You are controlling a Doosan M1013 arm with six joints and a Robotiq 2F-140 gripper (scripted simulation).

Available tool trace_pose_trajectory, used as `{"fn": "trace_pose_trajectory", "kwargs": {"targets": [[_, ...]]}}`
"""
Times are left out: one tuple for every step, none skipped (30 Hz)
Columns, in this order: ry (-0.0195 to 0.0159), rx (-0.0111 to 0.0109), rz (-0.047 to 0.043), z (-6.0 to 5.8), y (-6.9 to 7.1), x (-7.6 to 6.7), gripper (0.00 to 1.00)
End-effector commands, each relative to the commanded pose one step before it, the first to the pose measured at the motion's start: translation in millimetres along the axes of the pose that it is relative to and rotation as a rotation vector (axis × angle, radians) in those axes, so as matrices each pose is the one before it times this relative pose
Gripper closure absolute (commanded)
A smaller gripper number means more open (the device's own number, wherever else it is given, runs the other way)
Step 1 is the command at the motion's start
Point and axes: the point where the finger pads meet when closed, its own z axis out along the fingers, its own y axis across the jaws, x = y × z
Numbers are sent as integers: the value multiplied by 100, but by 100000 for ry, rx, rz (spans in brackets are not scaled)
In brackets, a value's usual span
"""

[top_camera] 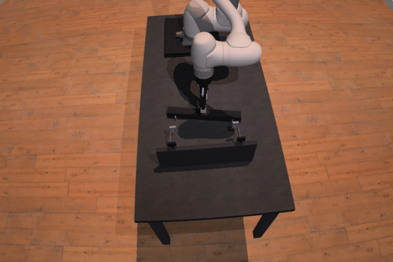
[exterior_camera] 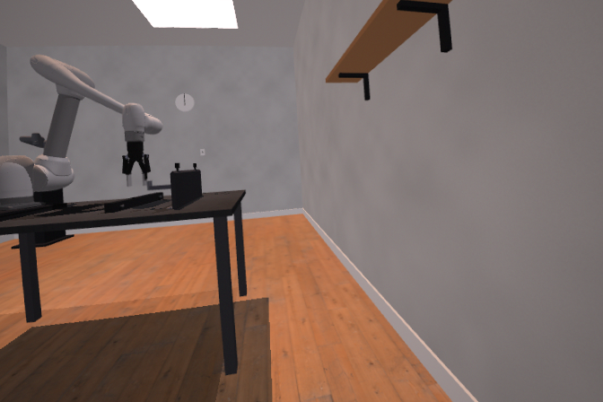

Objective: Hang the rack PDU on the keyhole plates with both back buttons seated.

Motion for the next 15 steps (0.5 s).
{"fn": "trace_pose_trajectory", "kwargs": {"targets": [[21, -7, -2, 6, -1, 3, 45], [0, 0, 0, 33, 0, 0, 45], [0, 0, 0, 0, 0, 0, 45], [0, 0, 0, 0, 0, 0, 45], [0, 0, 0, 82, 0, 0, 45], [0, 0, 0, 147, 0, 0, 45], [0, 0, 0, 221, 0, 0, 45], [0, 0, 0, 296, 0, 0, 45], [0, 0, 0, 371, 0, 0, 45], [0, 0, 0, 440, 0, 0, 45], [0, 0, 0, 499, 0, 0, 45], [0, 0, 0, 546, 0, 0, 45], [0, 0, 0, 580, 0, 0, 45], [0, 0, 0, 599, 0, 0, 45], [0, 0, 0, 605, 0, 0, 45]]}}
